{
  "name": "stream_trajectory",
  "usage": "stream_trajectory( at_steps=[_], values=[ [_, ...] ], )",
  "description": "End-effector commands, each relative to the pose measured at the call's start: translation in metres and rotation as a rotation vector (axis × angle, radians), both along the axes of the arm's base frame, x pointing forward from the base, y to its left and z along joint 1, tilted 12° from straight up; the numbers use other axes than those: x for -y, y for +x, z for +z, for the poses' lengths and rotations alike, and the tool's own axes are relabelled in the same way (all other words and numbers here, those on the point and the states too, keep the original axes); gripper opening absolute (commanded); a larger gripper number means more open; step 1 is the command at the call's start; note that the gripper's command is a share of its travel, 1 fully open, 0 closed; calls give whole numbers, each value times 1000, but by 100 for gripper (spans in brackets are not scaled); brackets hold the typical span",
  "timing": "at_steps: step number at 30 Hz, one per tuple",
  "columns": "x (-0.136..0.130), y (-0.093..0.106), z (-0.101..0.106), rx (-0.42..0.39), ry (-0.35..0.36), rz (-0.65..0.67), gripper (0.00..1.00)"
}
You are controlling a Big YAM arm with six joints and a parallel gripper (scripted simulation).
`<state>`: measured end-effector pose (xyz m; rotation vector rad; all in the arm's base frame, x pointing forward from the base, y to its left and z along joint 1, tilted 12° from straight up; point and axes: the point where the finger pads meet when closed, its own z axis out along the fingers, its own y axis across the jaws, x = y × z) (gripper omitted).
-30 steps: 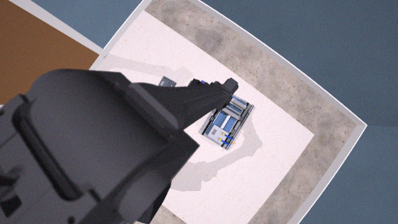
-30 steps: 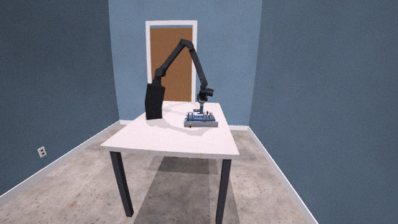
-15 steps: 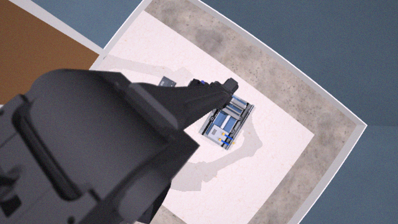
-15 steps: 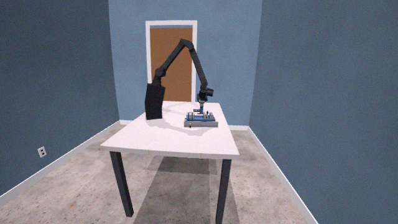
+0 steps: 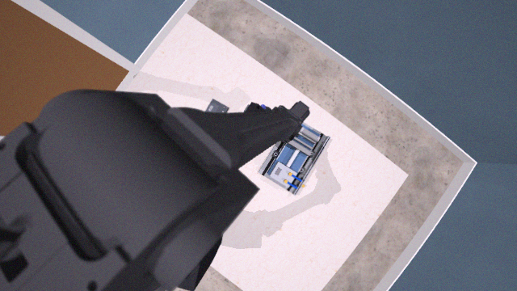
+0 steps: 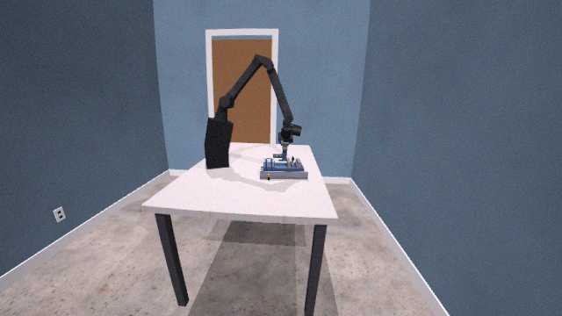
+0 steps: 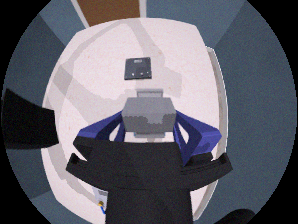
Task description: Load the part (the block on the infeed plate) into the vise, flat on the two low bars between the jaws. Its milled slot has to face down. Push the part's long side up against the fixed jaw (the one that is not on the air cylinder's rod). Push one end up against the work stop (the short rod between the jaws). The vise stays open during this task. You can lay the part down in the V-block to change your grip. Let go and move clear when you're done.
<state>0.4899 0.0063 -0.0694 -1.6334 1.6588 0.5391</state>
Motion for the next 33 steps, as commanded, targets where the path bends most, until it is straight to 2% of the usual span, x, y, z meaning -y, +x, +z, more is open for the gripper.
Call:
stream_trajectory(
  at_steps=[1, 13, 14, 33],
  values=[
    [-3, 13, 3, 15, 4, 1, 0],
    [-3, 13, 3, 15, 4, 1, 0],
    [-3, 13, 3, 15, 4, 1, 81],
    [-3, 11, 2, 10, 2, 1, 81]
  ],
)
